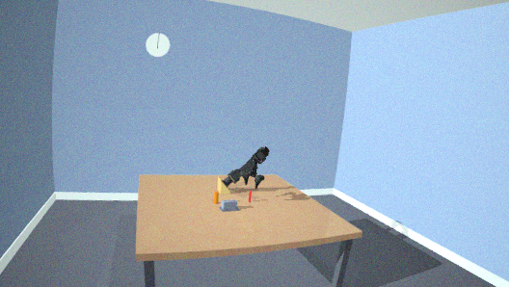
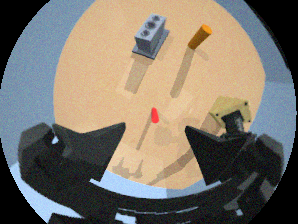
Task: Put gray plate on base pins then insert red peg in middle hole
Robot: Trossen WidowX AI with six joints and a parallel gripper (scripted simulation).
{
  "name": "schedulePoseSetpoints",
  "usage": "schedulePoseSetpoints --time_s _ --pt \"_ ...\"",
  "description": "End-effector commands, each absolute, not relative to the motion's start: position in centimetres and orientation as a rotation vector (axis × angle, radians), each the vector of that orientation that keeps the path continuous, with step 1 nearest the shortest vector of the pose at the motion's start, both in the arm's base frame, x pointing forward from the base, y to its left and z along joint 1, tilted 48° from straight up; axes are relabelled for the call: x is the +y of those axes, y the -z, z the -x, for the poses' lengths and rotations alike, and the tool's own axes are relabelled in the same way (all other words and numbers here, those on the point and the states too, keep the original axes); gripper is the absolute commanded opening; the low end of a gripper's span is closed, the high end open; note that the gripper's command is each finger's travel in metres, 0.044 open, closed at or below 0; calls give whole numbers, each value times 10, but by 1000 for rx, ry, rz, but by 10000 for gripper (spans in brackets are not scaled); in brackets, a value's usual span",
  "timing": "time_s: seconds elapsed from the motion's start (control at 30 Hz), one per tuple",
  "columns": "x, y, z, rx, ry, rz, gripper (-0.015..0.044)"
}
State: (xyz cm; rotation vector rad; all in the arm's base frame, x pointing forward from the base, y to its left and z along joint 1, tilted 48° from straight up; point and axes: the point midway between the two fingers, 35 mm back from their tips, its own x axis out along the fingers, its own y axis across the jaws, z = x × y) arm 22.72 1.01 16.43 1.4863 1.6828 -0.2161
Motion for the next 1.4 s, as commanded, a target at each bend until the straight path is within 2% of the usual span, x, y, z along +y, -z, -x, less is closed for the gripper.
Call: schedulePoseSetpoints --time_s 0.0,1.37 --pt "14 -160 -228 1690 218 -1499 440" --pt "64 -116 -231 1690 215 -1500 440"
